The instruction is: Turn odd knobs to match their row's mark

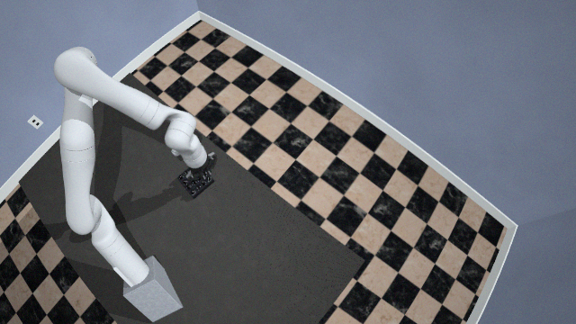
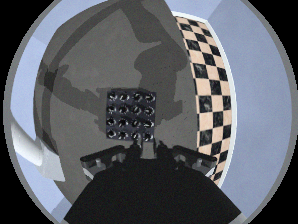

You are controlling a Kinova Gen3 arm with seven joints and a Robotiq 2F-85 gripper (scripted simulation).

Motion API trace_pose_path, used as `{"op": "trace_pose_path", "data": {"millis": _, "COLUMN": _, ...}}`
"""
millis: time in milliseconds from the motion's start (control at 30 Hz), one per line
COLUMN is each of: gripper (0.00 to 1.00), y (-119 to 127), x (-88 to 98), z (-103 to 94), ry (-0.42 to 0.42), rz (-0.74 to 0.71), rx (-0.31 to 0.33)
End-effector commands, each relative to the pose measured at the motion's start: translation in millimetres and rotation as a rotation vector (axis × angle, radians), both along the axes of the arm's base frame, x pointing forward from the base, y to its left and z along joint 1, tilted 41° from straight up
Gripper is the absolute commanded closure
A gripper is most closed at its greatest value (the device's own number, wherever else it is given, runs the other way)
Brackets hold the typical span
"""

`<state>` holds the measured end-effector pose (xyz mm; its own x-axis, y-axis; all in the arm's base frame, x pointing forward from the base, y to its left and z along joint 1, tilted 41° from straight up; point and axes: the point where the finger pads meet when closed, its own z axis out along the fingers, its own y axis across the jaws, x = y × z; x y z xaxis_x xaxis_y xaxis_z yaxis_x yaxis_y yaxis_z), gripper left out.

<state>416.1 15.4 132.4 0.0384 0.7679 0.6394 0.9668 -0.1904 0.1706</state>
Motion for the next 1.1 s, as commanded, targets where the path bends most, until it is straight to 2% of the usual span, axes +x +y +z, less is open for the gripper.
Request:
{"op": "trace_pose_path", "data": {"millis": 0, "gripper": 0.81, "y": -1, "x": 0.2, "z": 1.5, "ry": -0.010, "rz": 0.012, "rx": -0.003}}
{"op": "trace_pose_path", "data": {"millis": 567, "gripper": 0.81, "y": 0, "x": -3.6, "z": -0.3, "ry": -0.116, "rz": 0.164, "rx": -0.048}}
{"op": "trace_pose_path", "data": {"millis": 800, "gripper": 0.81, "y": 0, "x": -6.7, "z": -1.6, "ry": -0.214, "rz": 0.299, "rx": -0.086}}
{"op": "trace_pose_path", "data": {"millis": 1067, "gripper": 0.81, "y": 1, "x": -10.6, "z": -3.0, "ry": -0.363, "rz": 0.500, "rx": -0.141}}
